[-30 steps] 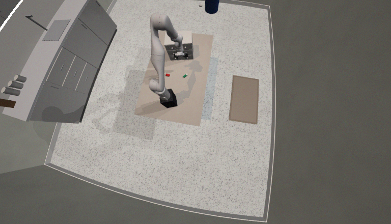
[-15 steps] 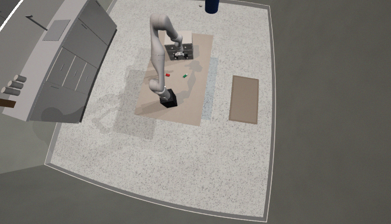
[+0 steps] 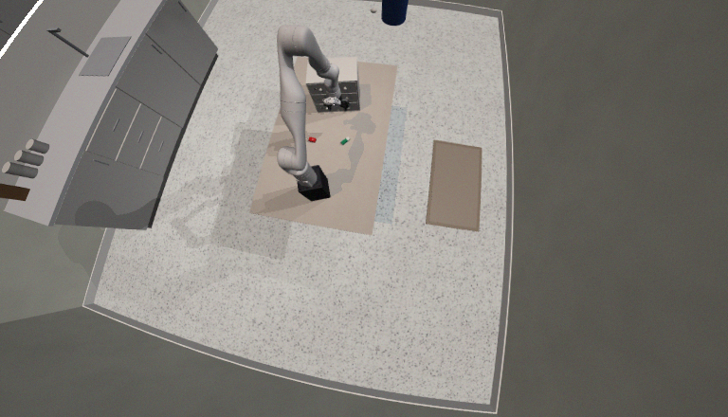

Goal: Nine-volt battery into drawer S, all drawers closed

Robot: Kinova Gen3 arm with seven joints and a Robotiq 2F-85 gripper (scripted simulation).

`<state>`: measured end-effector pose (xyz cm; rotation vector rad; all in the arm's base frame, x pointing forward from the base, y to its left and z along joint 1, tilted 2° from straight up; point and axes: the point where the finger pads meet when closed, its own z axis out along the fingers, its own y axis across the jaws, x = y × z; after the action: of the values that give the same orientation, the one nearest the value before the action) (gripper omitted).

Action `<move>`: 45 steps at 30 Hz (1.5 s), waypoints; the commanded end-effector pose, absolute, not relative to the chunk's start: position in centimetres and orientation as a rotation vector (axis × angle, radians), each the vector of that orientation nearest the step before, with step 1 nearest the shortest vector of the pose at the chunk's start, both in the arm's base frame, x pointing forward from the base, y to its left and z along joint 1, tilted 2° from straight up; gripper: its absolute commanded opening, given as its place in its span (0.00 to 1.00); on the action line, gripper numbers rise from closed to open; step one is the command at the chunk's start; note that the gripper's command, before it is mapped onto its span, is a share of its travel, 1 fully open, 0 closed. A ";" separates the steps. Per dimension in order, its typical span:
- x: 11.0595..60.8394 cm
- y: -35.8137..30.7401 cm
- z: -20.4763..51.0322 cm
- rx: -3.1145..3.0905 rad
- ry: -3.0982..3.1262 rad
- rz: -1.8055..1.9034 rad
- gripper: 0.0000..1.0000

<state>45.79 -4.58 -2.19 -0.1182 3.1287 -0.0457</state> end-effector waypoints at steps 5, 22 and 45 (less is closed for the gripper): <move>45.7 -4.2 -2.1 -0.053 3.129 -0.047 1.00; 44.9 -3.2 -2.2 0.340 3.107 -0.044 1.00; 43.3 -0.9 -2.2 1.147 2.900 -0.036 1.00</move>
<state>43.51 -1.58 -2.28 1.1259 2.9089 -0.0311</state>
